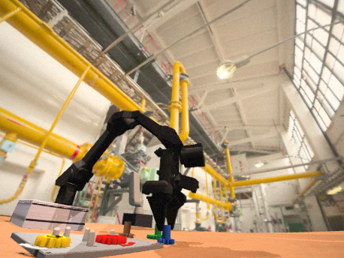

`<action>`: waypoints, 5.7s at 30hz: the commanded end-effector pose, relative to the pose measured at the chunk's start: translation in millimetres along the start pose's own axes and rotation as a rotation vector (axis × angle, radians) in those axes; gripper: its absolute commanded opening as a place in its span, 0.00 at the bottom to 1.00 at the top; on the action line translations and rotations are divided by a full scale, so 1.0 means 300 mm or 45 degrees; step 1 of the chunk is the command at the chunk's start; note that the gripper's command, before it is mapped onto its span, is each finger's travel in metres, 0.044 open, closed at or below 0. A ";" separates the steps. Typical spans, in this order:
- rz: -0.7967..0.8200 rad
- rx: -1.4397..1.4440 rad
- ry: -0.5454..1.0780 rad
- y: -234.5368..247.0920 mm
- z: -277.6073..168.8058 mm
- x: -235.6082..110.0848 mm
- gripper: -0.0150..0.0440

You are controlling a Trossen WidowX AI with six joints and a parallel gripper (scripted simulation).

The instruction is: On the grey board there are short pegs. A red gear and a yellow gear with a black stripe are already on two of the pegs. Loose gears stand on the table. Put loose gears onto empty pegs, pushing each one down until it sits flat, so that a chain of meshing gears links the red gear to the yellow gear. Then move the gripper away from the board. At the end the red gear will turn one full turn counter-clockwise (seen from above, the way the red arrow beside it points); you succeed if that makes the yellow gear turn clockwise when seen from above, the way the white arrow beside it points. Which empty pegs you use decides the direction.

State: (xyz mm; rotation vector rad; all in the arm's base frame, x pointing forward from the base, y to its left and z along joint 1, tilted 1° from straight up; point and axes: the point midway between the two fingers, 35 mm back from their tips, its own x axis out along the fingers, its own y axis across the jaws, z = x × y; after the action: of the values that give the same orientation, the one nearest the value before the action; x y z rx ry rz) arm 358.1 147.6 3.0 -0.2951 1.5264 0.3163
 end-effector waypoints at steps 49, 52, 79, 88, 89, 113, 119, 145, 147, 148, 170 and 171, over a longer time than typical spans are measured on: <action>0.000 -0.008 -0.002 -0.022 0.016 -0.294 0.25; 0.000 -0.008 -0.002 -0.024 0.013 -0.322 0.25; -0.001 -0.005 0.000 -0.090 -0.028 -0.452 0.25; -0.004 -0.006 0.000 -0.165 -0.050 -0.414 0.25; -0.004 -0.006 0.000 -0.173 -0.052 -0.410 0.25; -0.011 -0.005 0.003 -0.356 -0.143 -0.310 0.25; -0.011 -0.004 0.003 -0.396 -0.171 -0.287 0.25; -0.017 -0.006 0.009 -0.534 -0.302 -0.193 0.25; -0.017 -0.006 0.009 -0.535 -0.304 -0.196 0.25; -0.017 -0.006 0.009 -0.535 -0.304 -0.197 0.25; -0.017 -0.006 0.009 -0.535 -0.304 -0.197 0.25; -0.017 -0.006 0.009 -0.535 -0.304 -0.197 0.25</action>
State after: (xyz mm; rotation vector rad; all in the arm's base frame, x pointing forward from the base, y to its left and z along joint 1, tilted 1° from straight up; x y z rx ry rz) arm 333.5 -35.7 58.2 -0.3014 1.5318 0.3090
